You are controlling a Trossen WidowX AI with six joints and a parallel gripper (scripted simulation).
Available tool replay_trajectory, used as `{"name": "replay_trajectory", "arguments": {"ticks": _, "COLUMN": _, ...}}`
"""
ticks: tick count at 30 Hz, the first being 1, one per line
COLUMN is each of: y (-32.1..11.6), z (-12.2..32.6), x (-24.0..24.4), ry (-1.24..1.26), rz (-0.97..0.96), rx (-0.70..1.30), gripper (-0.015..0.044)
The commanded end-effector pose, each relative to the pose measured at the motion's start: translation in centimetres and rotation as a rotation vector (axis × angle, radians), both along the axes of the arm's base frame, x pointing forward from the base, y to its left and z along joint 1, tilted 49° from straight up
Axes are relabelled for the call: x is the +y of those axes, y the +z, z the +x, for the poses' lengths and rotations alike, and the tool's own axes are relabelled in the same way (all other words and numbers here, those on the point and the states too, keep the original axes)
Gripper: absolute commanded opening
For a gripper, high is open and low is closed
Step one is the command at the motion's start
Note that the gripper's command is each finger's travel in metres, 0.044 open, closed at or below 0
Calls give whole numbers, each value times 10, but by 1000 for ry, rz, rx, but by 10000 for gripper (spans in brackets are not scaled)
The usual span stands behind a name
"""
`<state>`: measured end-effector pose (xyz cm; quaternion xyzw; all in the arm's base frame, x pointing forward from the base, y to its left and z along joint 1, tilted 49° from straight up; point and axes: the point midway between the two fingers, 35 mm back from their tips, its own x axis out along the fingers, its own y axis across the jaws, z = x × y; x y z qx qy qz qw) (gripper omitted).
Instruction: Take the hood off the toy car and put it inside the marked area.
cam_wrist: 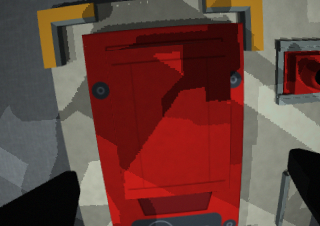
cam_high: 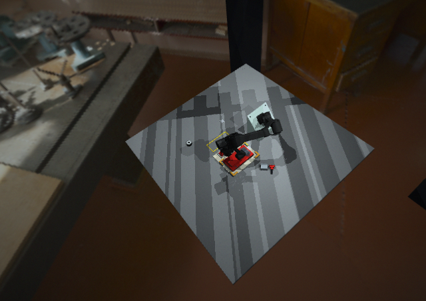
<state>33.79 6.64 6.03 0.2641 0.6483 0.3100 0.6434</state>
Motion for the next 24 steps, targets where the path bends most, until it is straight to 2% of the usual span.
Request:
{"name": "replay_trajectory", "arguments": {"ticks": 1, "y": -3, "z": 0, "x": 4, "ry": -3, "rz": 6, "rx": 6, "gripper": 440}}
{"name": "replay_trajectory", "arguments": {"ticks": 24, "y": -18, "z": 0, "x": 20, "ry": -3, "rz": 6, "rx": 6, "gripper": 440}}
